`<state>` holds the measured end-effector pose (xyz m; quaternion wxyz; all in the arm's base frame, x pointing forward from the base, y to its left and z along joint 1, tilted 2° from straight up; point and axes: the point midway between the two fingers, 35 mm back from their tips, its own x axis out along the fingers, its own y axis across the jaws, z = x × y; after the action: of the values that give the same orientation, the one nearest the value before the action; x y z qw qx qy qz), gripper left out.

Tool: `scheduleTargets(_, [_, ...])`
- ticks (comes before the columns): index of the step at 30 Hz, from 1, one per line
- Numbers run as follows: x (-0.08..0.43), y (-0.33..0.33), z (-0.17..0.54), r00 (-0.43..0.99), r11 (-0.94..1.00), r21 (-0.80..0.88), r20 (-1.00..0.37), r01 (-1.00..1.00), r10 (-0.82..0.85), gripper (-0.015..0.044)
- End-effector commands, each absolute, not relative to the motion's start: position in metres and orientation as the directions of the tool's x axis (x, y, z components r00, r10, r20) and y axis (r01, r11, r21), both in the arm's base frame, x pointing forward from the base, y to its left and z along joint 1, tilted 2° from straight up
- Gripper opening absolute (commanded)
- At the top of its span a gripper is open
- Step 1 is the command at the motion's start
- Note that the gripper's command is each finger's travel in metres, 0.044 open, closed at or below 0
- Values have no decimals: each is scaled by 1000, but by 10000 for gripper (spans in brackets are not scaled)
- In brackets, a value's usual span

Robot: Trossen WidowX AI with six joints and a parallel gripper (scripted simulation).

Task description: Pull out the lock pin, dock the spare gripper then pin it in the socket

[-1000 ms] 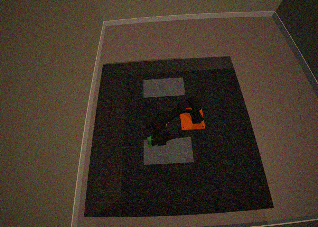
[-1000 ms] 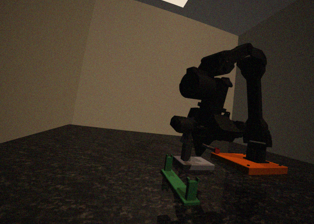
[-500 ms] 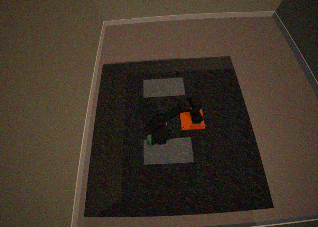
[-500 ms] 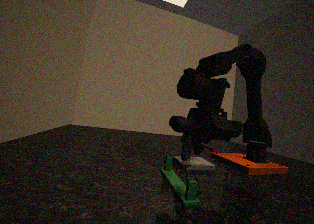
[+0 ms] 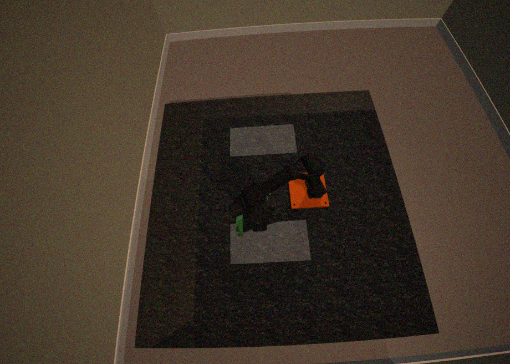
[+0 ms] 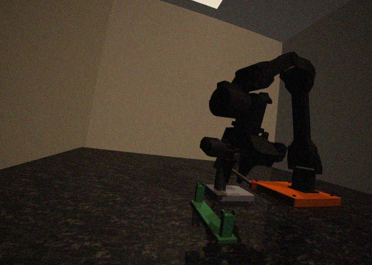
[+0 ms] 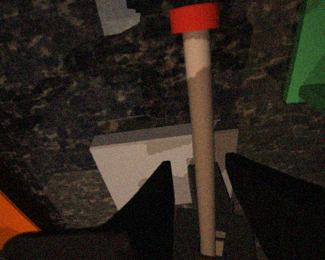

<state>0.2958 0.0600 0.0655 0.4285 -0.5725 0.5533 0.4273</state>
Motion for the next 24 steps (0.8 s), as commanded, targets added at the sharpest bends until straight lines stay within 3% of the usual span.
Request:
scheduleTargets(1, [296, 60, 66, 23, -21, -19, -963, -1000, -267, 200])
scheduleTargets(24, [292, 90, 102, 18, -34, -9, -962, -999, -274, 200])
